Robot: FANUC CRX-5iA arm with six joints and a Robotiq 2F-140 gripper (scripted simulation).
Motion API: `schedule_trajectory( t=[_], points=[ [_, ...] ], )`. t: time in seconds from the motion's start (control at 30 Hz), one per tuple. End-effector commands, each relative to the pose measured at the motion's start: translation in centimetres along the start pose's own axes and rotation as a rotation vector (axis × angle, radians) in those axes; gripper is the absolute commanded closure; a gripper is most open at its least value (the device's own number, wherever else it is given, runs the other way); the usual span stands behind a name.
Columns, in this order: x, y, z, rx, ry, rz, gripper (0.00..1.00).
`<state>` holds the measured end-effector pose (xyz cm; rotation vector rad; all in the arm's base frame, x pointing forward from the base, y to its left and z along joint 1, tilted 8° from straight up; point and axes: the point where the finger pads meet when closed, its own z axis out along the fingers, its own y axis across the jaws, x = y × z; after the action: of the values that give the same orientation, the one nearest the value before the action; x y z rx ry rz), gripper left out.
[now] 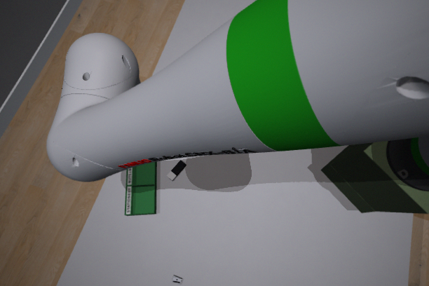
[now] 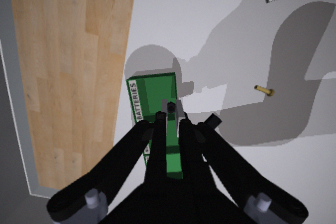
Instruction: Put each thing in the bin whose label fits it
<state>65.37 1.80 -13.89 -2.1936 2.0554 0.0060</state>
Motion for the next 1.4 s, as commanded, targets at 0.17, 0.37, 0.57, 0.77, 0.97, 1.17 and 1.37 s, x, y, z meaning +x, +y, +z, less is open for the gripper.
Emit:
schedule_trajectory(
  t=[0.17,0.37,0.57,0.77,0.97,1.17,1.37],
  points=[
    [-3.7,-0.5,0.0,0.000,0.001,-0.144,0.84],
    [-7.3,-0.9,0.0,0.000,0.001,-0.144,0.84],
    [-8.4,-1.1,0.0,0.000,0.001,-0.144,0.84],
    [-8.3,-1.0,0.0,0.000,0.001,-0.144,0.84],
    [-8.2,-1.0,0.0,0.000,0.001,-0.144,0.84],
    [-8.2,-1.0,0.8,0.000,0.001,-0.144,0.84],
    [-8.2,-1.0,2.0,0.000,0.001,-0.144,0.84]
  ],
)
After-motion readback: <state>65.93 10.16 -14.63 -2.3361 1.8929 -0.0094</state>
